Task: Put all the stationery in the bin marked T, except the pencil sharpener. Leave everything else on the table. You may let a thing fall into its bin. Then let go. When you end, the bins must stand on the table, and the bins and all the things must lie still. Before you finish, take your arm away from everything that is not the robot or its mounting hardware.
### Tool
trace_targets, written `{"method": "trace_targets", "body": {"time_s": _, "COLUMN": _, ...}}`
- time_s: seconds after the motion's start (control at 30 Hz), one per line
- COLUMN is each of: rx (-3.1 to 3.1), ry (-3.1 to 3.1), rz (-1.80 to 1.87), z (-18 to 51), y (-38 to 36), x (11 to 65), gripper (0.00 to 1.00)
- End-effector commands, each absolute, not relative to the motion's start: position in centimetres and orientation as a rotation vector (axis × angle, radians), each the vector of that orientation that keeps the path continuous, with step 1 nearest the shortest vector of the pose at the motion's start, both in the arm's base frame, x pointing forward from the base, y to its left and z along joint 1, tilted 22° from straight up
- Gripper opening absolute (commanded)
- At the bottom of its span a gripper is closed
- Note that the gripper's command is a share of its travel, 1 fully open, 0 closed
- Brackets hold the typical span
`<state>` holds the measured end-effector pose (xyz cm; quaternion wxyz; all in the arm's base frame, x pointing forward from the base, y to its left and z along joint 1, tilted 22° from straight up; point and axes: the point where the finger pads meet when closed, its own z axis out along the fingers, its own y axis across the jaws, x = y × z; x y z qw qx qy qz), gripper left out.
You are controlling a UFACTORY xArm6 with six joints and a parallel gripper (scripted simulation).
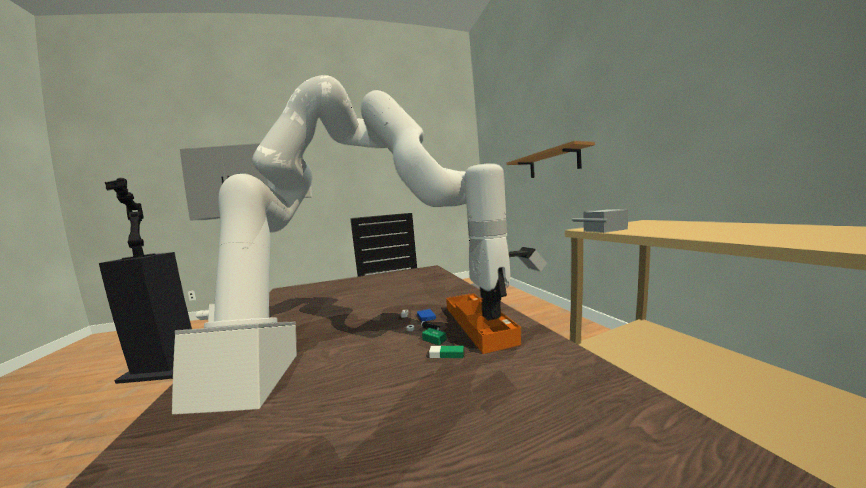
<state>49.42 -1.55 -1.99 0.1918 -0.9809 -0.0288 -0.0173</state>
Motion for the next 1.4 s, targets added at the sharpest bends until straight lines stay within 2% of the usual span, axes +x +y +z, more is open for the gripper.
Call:
{"method": "trace_targets", "body": {"time_s": 0.0, "rx": -2.754, "ry": -0.081, "rz": -0.053, "z": -2.8, "y": -1.2, "x": 49.6, "gripper": 0.07}}
{"method": "trace_targets", "body": {"time_s": 0.33, "rx": -2.754, "ry": -0.081, "rz": -0.053, "z": -5.1, "y": -0.3, "x": 49.6, "gripper": 0.07}}
{"method": "trace_targets", "body": {"time_s": 1.37, "rx": -2.754, "ry": -0.081, "rz": -0.053, "z": -5.1, "y": -0.3, "x": 49.6, "gripper": 0.07}}
